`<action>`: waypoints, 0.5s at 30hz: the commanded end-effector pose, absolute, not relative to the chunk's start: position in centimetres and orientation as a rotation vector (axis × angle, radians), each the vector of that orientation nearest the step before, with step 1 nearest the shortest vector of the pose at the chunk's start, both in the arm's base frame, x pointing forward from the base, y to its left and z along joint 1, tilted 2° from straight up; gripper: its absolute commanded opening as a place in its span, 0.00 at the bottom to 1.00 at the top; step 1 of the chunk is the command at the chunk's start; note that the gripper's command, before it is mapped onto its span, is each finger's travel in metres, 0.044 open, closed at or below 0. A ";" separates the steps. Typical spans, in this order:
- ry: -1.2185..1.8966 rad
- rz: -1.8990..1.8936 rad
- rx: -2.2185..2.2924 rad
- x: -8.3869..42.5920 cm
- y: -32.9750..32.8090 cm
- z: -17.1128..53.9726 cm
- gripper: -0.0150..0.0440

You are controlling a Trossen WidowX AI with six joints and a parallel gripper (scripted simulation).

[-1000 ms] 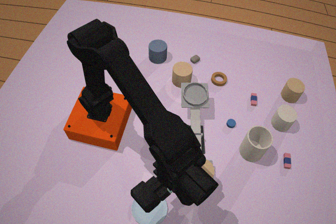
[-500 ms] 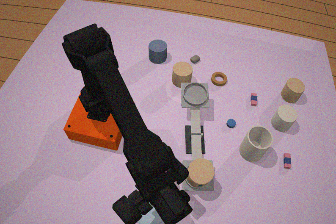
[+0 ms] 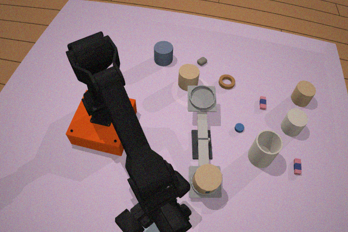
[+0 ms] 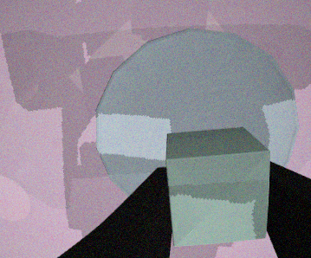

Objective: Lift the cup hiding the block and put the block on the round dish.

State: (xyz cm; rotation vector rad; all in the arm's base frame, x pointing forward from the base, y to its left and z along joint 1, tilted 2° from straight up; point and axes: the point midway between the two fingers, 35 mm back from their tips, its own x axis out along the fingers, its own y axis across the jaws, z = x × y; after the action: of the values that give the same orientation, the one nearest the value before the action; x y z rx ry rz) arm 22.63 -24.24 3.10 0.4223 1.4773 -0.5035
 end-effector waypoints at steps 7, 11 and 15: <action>1.481 -0.495 0.422 22.6 -24.2 1.9 0.25; 1.481 -0.495 0.422 22.6 -24.2 1.3 0.25; 1.481 -0.495 0.422 22.6 -24.3 0.6 0.25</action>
State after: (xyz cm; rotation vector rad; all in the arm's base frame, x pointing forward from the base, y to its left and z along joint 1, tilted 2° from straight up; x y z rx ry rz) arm 22.71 -24.42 1.49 0.4197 1.4722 -0.5055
